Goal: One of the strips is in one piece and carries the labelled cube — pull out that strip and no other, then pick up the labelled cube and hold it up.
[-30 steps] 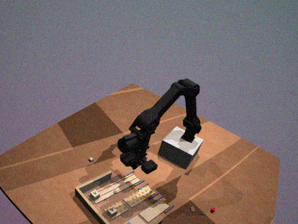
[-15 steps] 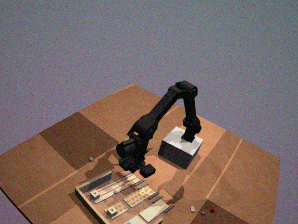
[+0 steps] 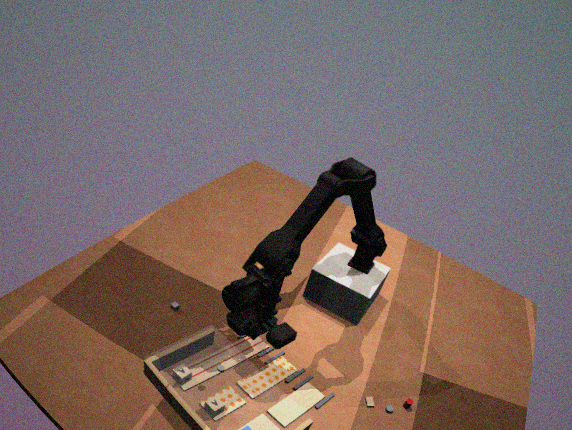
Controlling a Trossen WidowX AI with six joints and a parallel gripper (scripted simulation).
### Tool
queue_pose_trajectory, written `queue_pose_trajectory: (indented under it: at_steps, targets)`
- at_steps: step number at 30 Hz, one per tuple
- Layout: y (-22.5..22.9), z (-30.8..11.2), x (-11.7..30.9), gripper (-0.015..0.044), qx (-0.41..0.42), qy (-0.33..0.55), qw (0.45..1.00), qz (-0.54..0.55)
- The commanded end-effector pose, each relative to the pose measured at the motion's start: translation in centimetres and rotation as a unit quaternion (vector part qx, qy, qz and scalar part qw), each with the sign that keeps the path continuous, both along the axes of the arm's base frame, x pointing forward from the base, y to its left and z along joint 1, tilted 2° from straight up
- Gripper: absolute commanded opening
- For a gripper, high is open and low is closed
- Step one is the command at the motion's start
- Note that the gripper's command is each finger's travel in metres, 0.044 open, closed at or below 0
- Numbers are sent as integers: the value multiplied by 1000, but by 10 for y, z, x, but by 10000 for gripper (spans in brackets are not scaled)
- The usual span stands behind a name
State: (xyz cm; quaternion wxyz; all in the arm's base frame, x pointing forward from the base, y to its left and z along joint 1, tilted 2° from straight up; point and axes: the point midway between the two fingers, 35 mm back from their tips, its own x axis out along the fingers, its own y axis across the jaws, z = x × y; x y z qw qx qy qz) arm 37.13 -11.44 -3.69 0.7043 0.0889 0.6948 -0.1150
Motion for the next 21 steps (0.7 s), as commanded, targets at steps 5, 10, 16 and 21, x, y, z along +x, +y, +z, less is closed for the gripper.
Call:
queue_pose_trajectory:
  at_steps: [5, 10, 16, 21]
  targets:
    - [2, -14, -1, 0, 2, 0, 1000, -2]
    - [2, -19, -1, 0, 2, 0, 1000, -2]
    - [2, -19, -1, 0, 2, 0, 1000, -2]
    - [3, -20, -1, 0, 2, 0, 1000, -2]
